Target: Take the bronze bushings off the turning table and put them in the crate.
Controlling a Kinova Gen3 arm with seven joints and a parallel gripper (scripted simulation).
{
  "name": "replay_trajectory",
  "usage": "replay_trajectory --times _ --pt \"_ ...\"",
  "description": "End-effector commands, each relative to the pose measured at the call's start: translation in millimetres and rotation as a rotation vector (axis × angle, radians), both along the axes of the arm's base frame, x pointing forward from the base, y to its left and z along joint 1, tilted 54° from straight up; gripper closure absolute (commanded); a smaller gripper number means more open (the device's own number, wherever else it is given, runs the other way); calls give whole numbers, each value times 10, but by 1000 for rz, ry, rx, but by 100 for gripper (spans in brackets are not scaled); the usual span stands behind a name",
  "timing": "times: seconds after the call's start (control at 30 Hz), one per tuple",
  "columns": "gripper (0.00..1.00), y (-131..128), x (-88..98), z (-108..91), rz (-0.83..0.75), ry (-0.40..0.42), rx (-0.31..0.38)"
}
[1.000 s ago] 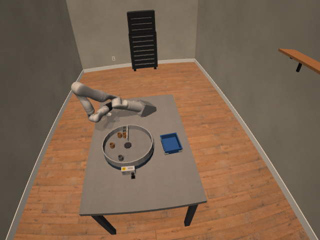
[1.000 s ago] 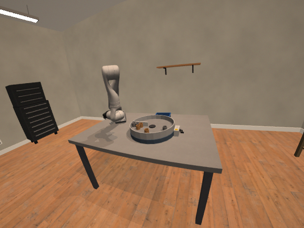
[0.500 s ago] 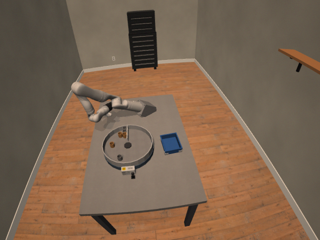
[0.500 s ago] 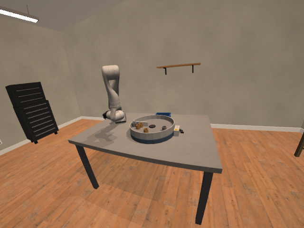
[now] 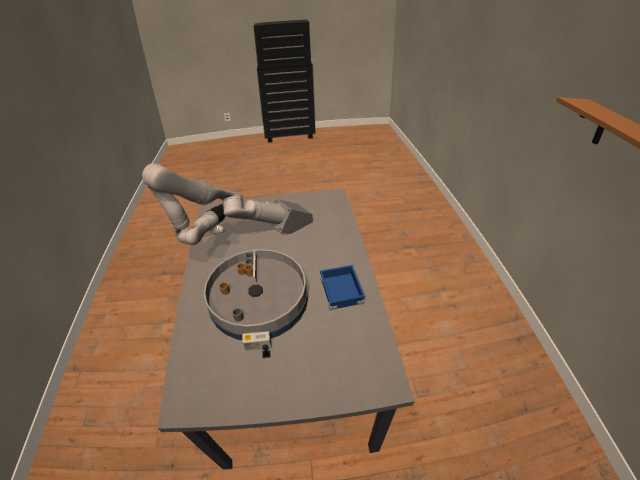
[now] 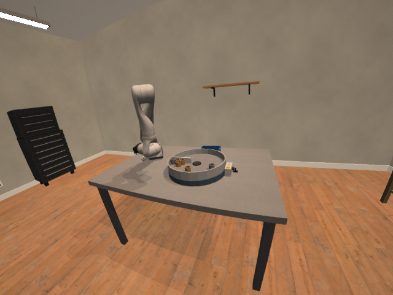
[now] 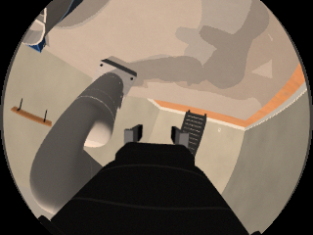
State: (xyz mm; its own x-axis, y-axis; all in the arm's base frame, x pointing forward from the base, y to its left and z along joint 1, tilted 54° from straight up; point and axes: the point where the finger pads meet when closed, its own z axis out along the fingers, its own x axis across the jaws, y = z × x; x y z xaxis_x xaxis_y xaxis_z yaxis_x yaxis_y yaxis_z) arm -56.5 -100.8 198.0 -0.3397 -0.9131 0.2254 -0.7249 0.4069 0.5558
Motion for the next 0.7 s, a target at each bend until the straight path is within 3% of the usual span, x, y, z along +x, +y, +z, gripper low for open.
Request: replay_trajectory --times 0.0,0.2,0.23,0.37,0.67 --pt "0 263 503 12 49 -107 -76" --pt "0 263 503 12 49 -107 -76" --pt "0 50 101 -4 10 -21 -15" --pt "0 241 518 -26 49 -108 -75" --pt "0 241 518 -26 49 -108 -75"
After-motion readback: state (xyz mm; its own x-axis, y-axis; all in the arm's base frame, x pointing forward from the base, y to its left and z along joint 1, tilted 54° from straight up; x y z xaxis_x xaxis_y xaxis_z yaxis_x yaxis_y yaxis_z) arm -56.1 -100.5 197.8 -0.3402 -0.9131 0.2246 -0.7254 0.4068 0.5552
